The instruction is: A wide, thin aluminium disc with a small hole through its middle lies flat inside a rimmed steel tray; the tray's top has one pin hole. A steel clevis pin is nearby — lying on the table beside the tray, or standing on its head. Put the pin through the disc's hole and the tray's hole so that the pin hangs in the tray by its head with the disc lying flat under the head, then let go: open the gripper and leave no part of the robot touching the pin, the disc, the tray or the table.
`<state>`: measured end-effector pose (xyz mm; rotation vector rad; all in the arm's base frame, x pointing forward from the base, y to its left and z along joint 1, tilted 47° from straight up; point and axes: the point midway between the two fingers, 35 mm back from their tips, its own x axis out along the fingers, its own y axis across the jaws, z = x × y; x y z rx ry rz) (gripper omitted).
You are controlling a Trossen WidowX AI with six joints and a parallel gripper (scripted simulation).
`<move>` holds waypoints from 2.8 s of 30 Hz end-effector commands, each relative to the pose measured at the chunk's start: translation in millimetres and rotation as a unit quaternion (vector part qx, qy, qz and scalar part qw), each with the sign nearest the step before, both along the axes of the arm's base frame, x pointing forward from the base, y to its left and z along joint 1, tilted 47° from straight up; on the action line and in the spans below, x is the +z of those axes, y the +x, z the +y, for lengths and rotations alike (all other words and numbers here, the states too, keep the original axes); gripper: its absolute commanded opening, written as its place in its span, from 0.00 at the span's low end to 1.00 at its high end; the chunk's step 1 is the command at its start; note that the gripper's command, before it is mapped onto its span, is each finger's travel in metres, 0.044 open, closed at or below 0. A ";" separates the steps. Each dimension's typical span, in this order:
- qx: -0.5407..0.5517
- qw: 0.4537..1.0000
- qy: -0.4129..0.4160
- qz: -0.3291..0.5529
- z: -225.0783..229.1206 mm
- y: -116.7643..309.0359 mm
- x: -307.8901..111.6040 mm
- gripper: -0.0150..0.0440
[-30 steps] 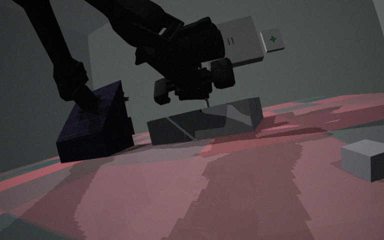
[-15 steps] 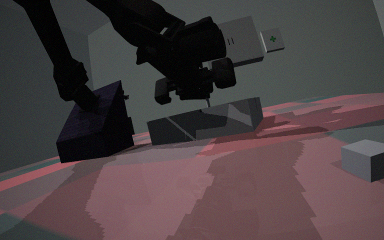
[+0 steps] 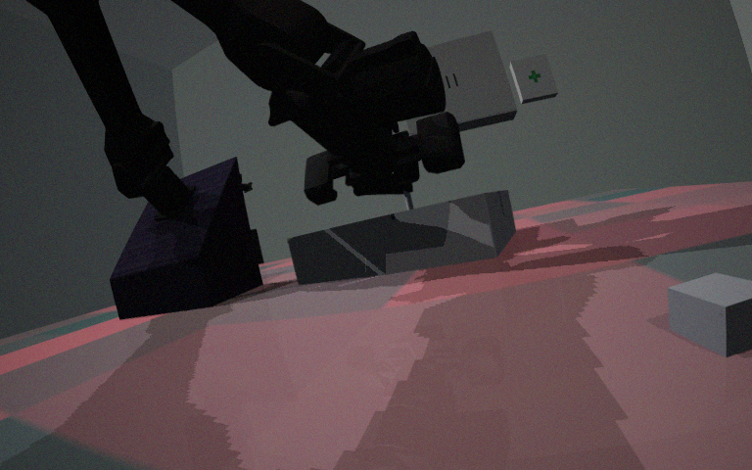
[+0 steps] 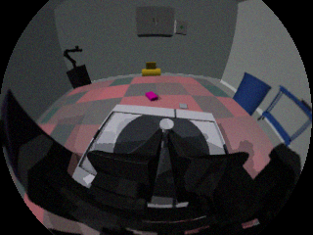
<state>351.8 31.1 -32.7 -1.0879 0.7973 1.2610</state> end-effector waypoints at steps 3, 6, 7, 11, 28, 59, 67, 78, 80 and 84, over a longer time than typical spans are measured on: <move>-0.002 1.000 -0.002 -0.002 -0.6 2.9 1.0 0.25; -0.002 1.000 -0.002 -0.002 -0.6 3.1 1.0 0.25; -0.002 1.000 -0.002 -0.002 -0.5 3.3 1.0 0.25; -0.002 1.000 -0.002 -0.002 -0.5 3.9 1.2 0.25; -0.002 1.000 -0.002 -0.002 -0.6 6.2 1.8 0.25; -0.002 1.000 -0.002 -0.002 -1.0 10.6 3.4 0.25; -0.002 1.000 -0.002 -0.002 -1.3 11.7 4.0 0.25; -0.002 1.000 -0.002 -0.002 -1.8 13.1 4.9 0.25; -0.002 1.000 -0.002 -0.002 -1.9 13.4 5.0 0.25; -0.002 1.000 -0.002 -0.002 -2.1 13.9 5.4 0.25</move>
